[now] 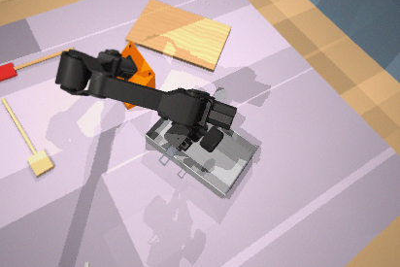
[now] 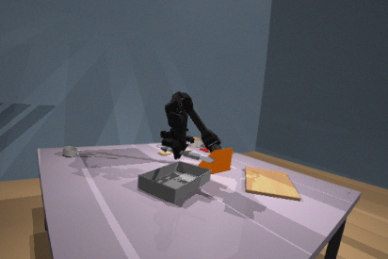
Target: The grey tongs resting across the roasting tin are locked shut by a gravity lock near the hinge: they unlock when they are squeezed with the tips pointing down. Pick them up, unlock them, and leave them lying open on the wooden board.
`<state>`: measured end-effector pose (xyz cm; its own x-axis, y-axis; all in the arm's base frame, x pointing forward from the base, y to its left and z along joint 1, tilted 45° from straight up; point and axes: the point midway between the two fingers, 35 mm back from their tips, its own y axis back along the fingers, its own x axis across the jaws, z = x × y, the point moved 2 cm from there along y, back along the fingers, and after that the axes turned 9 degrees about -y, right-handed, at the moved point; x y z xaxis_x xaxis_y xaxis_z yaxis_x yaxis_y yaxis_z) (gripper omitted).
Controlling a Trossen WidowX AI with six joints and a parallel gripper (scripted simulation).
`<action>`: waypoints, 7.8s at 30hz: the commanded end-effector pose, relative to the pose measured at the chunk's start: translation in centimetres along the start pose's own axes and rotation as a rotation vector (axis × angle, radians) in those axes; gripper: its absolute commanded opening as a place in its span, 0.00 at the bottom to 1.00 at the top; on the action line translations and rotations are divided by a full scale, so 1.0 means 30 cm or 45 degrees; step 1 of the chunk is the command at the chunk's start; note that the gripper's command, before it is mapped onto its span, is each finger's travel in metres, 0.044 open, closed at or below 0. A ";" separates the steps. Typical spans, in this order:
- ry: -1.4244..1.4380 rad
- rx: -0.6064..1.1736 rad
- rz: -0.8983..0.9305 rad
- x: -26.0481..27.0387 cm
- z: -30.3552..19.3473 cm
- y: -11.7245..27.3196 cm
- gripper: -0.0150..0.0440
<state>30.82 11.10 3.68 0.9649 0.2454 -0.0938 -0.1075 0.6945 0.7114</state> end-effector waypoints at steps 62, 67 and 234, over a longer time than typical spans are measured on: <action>1.749 0.067 0.032 -0.767 -1.010 0.271 0.00; 1.904 0.068 0.035 -0.881 -1.035 0.272 0.00; 2.408 0.052 0.003 -1.271 -1.074 0.069 0.00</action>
<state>-13.93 25.47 -13.24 -0.5377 0.5848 -0.6074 -0.0786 0.6825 0.7267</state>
